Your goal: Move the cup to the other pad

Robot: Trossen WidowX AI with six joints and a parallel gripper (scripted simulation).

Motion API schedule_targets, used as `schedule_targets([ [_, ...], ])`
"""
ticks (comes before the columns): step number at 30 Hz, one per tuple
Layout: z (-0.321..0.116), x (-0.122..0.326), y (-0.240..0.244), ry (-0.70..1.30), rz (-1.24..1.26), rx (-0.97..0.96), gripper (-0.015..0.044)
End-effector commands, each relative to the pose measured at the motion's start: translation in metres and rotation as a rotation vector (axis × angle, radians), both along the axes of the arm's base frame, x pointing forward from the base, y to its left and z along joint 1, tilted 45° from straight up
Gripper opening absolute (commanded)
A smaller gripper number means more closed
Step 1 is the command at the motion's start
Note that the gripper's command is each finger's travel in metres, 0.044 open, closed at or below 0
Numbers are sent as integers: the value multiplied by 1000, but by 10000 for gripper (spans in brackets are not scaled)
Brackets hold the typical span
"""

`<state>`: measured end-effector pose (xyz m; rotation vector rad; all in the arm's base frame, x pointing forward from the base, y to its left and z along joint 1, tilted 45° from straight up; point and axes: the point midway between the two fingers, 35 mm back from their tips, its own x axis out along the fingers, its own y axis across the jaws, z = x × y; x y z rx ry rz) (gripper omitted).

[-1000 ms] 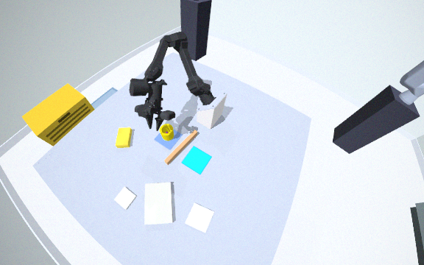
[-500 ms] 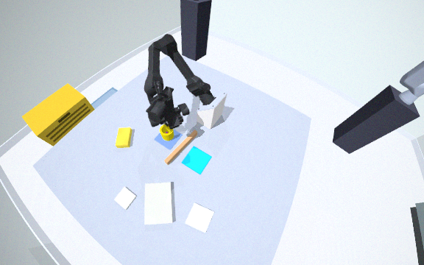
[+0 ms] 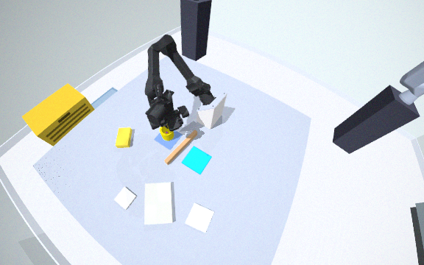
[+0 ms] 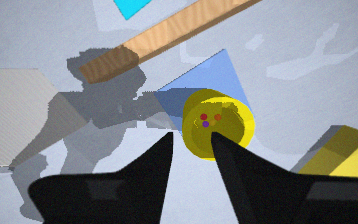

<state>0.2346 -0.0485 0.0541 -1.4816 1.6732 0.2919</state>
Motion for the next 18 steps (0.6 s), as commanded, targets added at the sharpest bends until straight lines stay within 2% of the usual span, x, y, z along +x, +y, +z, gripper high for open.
schedule_targets([
  [1,-6,-1,-5,11,1,-5,167],
  [18,-26,-1,-25,10,1,-7,167],
])
